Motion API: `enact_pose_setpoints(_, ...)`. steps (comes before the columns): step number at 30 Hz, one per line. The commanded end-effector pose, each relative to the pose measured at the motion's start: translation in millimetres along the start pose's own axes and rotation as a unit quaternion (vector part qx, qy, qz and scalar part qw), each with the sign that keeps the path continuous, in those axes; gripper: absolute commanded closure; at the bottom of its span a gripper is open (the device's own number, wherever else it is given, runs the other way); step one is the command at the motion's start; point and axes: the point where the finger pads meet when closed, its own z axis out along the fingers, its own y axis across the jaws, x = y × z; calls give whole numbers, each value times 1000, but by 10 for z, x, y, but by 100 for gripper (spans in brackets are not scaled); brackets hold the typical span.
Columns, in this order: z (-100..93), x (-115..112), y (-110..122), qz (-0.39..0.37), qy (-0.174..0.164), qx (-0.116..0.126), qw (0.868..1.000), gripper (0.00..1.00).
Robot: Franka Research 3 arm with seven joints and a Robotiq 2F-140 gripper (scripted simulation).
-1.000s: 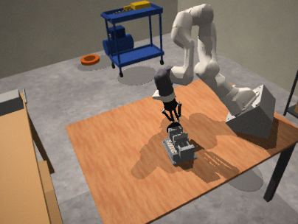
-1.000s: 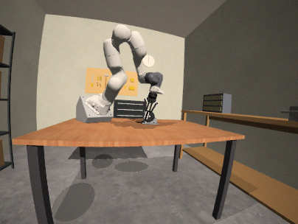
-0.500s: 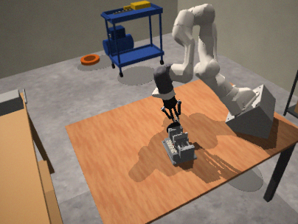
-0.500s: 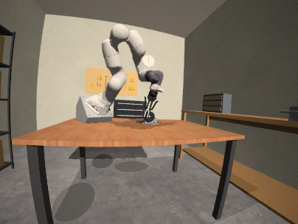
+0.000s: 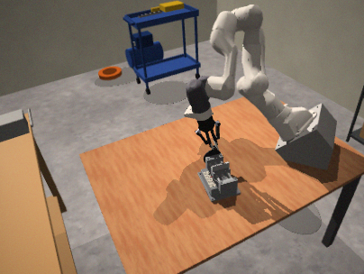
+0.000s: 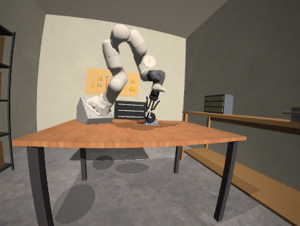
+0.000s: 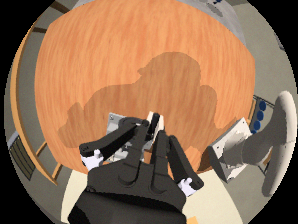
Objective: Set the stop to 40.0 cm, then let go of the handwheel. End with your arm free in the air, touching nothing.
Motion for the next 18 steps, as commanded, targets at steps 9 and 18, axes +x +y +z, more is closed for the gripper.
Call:
enact_pose_setpoints(9,-49,-2,-9,-1,-1,-4,1000,96)
enact_pose_setpoints(18,-71,-2,-30,-1,-1,-4,1000,96)
